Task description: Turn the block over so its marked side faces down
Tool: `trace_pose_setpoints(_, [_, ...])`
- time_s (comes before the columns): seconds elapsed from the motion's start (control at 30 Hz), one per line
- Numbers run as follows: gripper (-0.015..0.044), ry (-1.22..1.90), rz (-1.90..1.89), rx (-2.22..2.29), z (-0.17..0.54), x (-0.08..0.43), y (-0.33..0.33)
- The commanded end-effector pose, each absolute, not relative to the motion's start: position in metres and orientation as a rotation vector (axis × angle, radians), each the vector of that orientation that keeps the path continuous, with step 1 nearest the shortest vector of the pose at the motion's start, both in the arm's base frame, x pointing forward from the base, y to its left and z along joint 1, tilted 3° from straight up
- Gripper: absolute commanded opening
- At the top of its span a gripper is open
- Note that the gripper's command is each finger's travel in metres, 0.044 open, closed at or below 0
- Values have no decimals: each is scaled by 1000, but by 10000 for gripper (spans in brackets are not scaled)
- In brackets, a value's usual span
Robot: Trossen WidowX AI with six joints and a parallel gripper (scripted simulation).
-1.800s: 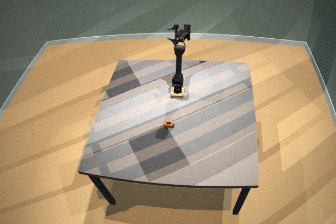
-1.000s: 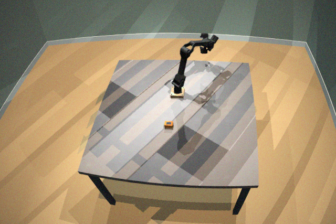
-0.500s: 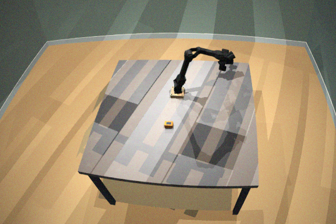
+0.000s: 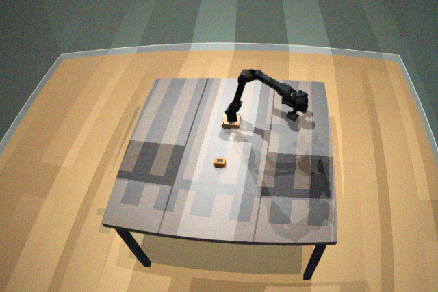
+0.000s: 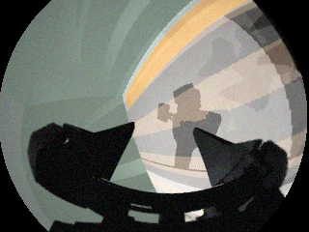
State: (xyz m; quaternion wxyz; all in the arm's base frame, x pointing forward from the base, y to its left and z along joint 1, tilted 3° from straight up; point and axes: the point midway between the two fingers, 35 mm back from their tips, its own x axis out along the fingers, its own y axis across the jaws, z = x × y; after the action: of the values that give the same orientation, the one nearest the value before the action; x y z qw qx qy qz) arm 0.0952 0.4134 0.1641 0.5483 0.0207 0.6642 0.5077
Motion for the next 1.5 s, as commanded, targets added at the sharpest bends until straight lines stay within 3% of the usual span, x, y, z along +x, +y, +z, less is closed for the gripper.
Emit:
trace_pose_setpoints(0.0, [440,1507,1081,62,155,155,388])
trace_pose_setpoints(0.33, [440,1396,748,76,137,287,275])
trace_pose_setpoints(0.6, [440,1401,406,102,123,350,143])
trace_pose_setpoints(0.8, [440,1441,165,125,115,360,37])
trace_pose_setpoints(1.03, [440,1520,-85,164,110,339,-82])
trace_pose_setpoints(1.47, [440,1528,-107,169,75,339,-93])
